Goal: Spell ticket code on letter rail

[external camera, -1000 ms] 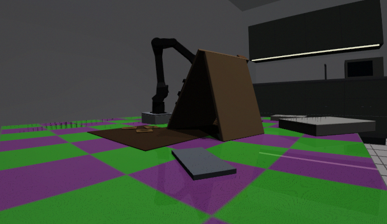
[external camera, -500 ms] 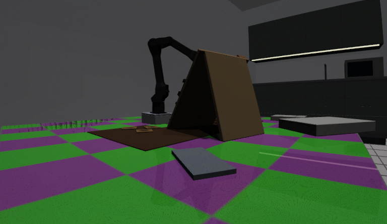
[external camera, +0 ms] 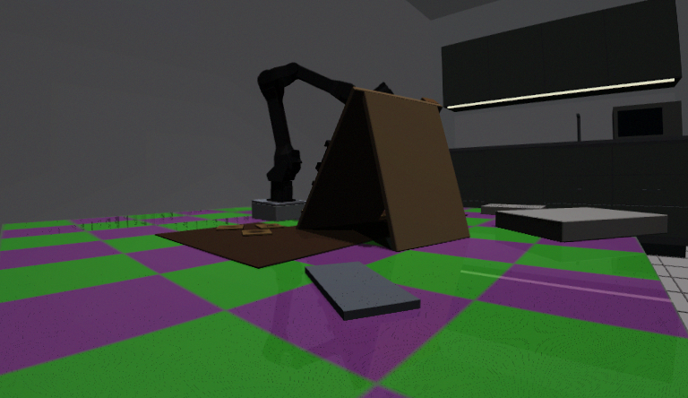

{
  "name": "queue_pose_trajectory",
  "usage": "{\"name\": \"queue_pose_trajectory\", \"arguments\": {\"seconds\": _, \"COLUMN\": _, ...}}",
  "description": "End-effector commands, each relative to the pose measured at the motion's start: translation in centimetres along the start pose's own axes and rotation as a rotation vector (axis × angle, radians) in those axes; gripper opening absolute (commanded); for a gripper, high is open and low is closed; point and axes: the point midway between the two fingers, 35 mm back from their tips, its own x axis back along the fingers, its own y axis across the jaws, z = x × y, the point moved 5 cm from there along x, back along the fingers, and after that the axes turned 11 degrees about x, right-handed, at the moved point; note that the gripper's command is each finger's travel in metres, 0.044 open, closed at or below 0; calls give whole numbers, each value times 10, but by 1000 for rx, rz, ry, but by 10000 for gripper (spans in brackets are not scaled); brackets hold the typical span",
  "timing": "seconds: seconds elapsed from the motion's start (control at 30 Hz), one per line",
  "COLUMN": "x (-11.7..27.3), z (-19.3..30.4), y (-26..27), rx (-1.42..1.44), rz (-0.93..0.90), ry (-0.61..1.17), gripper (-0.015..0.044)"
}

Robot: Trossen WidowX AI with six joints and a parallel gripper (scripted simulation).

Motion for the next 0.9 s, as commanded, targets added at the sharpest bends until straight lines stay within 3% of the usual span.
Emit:
{"name": "queue_pose_trajectory", "arguments": {"seconds": 0.0, "x": 14, "z": 8, "y": -20, "rx": -83, "rz": 84, "ry": -14, "gripper": 0}}
{"name": "queue_pose_trajectory", "arguments": {"seconds": 0.57, "x": 66, "z": 47, "y": -66, "rx": -334, "rz": 336, "ry": -45, "gripper": 0}}
{"name": "queue_pose_trajectory", "arguments": {"seconds": 0.87, "x": 69, "z": 40, "y": -69, "rx": -414, "rz": 348, "ry": -92, "gripper": 0}}
